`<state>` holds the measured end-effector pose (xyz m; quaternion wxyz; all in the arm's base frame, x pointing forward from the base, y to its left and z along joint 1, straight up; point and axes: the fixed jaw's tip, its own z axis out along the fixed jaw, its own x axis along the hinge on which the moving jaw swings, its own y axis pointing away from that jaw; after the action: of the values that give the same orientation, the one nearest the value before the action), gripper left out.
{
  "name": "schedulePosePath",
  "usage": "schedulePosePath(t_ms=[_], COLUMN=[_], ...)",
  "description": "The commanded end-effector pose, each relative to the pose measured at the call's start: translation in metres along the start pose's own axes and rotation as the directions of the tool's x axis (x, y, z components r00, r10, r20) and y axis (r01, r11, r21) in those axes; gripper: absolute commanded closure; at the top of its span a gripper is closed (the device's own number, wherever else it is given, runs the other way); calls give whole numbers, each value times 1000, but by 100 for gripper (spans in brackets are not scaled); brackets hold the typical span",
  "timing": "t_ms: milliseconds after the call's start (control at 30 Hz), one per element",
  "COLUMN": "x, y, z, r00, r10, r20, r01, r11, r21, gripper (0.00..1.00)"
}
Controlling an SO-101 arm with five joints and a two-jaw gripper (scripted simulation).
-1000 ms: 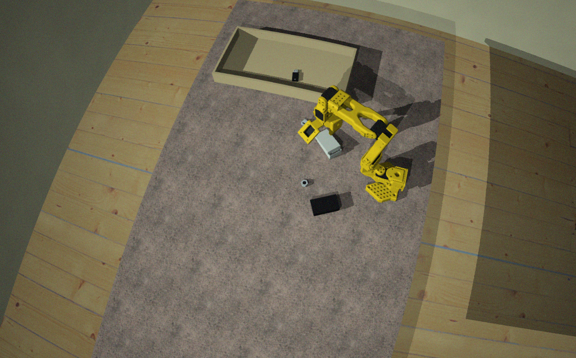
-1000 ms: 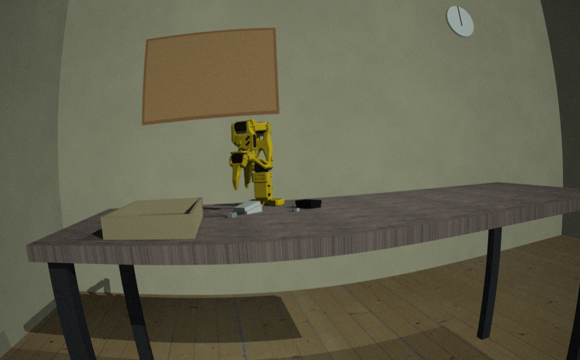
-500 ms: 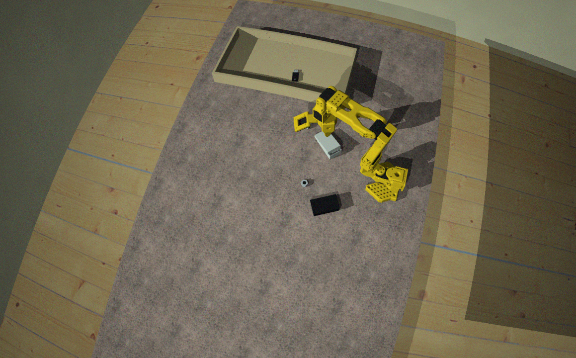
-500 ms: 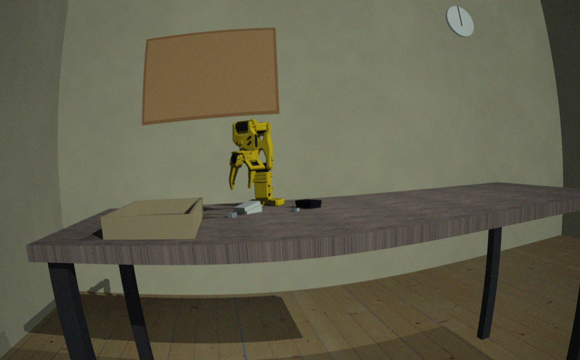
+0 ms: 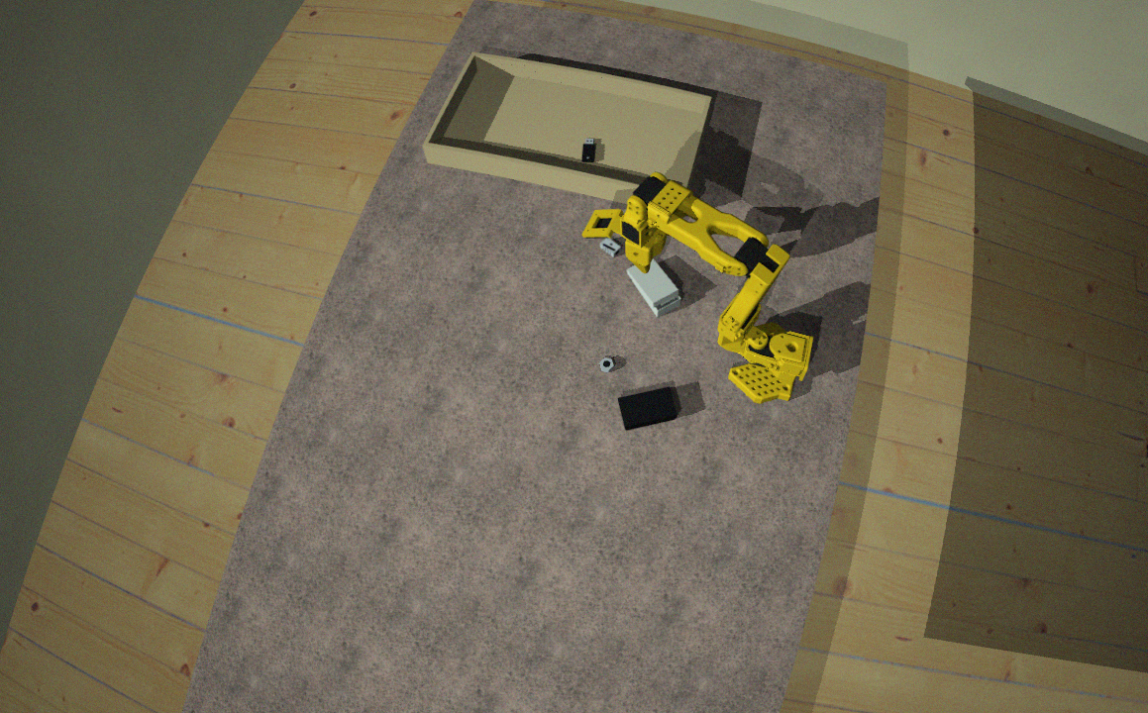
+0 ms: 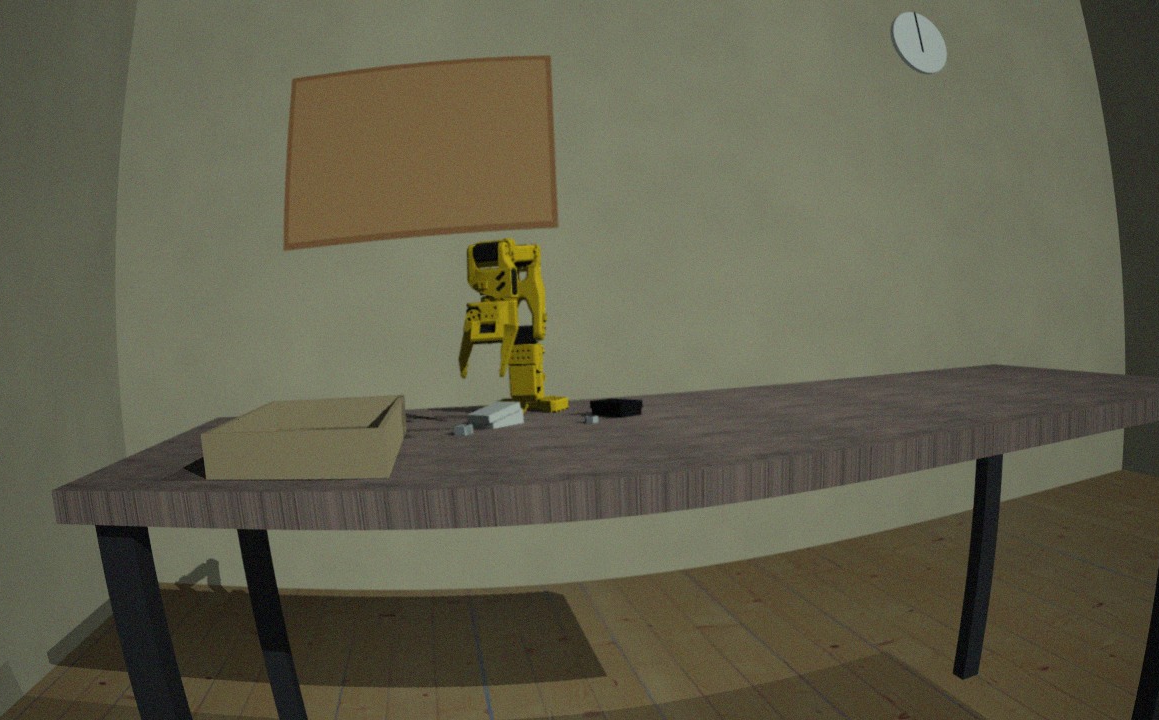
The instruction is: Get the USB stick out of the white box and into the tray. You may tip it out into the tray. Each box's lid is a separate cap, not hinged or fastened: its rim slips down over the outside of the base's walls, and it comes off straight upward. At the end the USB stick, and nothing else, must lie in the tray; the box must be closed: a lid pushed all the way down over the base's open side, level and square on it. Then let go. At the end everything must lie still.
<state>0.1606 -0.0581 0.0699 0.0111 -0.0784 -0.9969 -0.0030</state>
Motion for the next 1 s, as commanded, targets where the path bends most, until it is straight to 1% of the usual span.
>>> schedulePosePath(t_ms=[0,333,400,600,800,967], x=[-5,-8,-8,-10,-10,-11], y=[2,3,3,4,4,4], z=[-5,-5,-5,-5,-5,-5], r00=[993,930,930,886,850,837], r10=[119,367,367,464,526,547], r20=[23,23,23,22,22,21], r01=[-119,-367,-367,-464,-526,-547], r11=[993,930,930,886,850,837], r21=[1,-5,-5,-7,-8,-9], gripper=[71,71,71,71,71,71])
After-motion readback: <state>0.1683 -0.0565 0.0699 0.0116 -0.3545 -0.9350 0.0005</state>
